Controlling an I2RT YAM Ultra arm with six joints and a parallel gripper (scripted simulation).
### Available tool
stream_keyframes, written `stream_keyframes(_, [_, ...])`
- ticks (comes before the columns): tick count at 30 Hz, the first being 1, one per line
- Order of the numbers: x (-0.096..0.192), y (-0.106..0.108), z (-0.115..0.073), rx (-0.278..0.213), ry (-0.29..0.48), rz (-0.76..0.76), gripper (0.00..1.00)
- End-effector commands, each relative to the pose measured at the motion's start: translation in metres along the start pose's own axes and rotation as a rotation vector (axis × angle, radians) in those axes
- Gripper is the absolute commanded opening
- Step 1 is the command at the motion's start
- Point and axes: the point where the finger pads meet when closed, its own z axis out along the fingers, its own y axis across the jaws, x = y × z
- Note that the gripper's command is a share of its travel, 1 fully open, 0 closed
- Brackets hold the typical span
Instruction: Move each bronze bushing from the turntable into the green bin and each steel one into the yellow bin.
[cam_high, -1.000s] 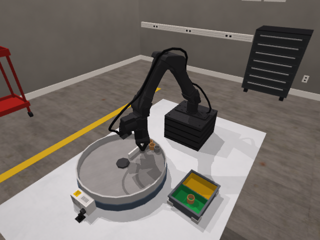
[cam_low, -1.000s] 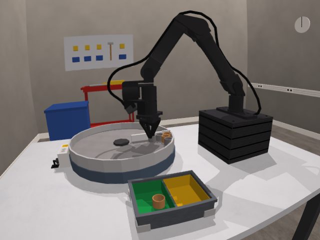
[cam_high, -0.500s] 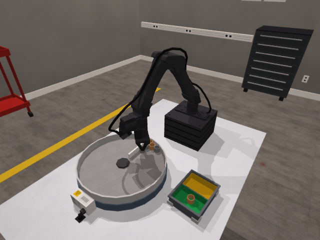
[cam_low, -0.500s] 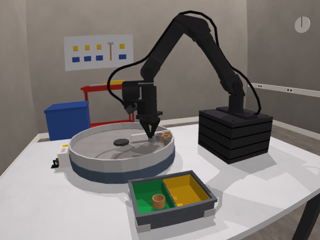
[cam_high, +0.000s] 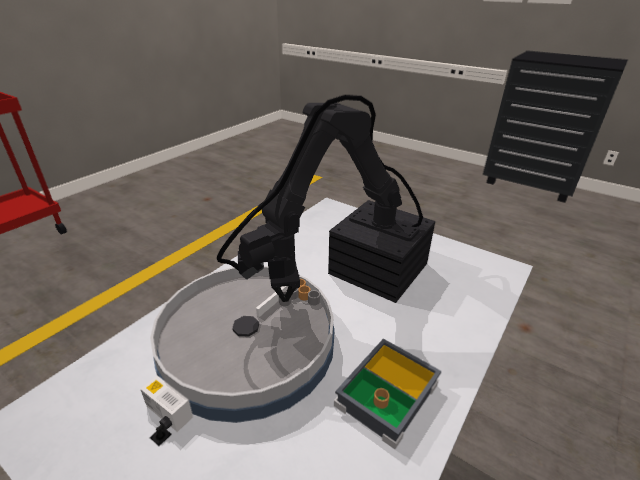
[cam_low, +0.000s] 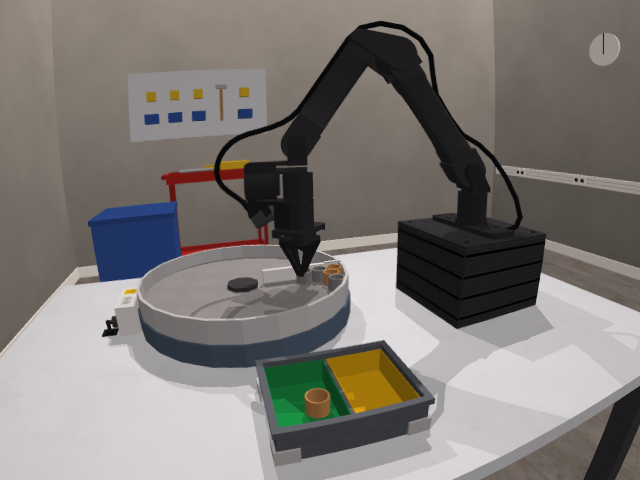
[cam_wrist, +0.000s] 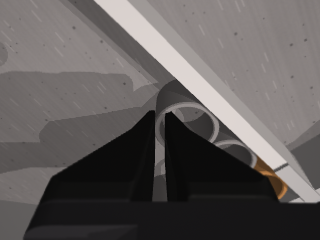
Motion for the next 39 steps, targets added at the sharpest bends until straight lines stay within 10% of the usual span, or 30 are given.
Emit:
stream_keyframes(1, [-0.006,-0.002,-0.011,0.003,-0.024,0.002,0.0])
stream_keyframes(19, [-0.008,-0.001,-0.013,0.0,-0.03,0.002,0.0])
stream_keyframes(39, [-0.01,0.001,-0.076,-0.007,-0.041,0.001,0.0])
